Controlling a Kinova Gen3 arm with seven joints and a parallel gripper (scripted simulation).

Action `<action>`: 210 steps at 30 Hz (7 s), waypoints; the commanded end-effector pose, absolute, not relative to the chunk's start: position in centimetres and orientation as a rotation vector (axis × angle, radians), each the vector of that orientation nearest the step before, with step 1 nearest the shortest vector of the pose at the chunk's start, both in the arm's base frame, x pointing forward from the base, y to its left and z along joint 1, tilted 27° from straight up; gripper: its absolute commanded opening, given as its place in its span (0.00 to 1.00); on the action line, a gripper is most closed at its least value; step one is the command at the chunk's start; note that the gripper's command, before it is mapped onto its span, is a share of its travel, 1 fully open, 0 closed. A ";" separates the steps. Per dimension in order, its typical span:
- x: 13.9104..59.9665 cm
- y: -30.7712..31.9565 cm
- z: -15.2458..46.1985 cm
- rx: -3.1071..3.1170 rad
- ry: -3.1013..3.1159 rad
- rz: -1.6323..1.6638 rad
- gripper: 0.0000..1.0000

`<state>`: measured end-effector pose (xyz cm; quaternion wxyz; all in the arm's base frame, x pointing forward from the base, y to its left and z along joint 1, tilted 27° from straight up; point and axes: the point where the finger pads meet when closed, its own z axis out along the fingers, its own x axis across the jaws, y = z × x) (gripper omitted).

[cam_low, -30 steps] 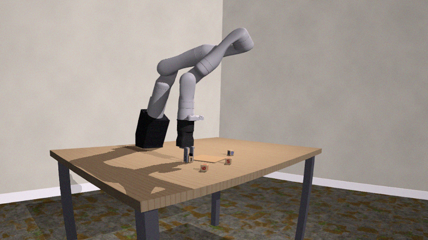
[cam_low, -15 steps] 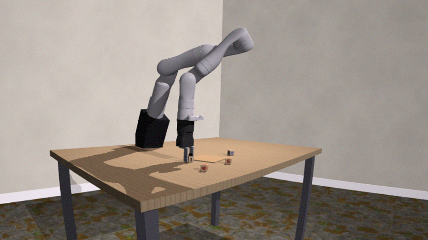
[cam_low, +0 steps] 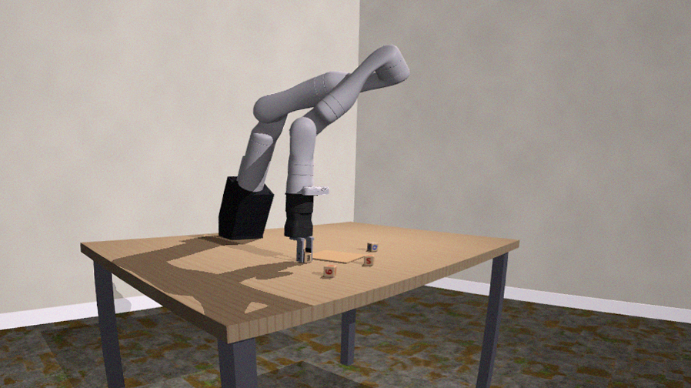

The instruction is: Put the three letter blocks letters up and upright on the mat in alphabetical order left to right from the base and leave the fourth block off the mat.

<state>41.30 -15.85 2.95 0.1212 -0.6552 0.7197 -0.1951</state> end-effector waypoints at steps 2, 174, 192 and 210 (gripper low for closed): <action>41.5 -15.7 2.9 -1.910 2.095 -0.569 0.49; 51.1 -23.1 17.6 -2.453 1.594 -0.662 1.00; 52.1 -23.3 15.8 -2.453 1.593 -0.663 1.00; 53.1 -23.6 13.8 -2.453 1.593 -0.663 1.00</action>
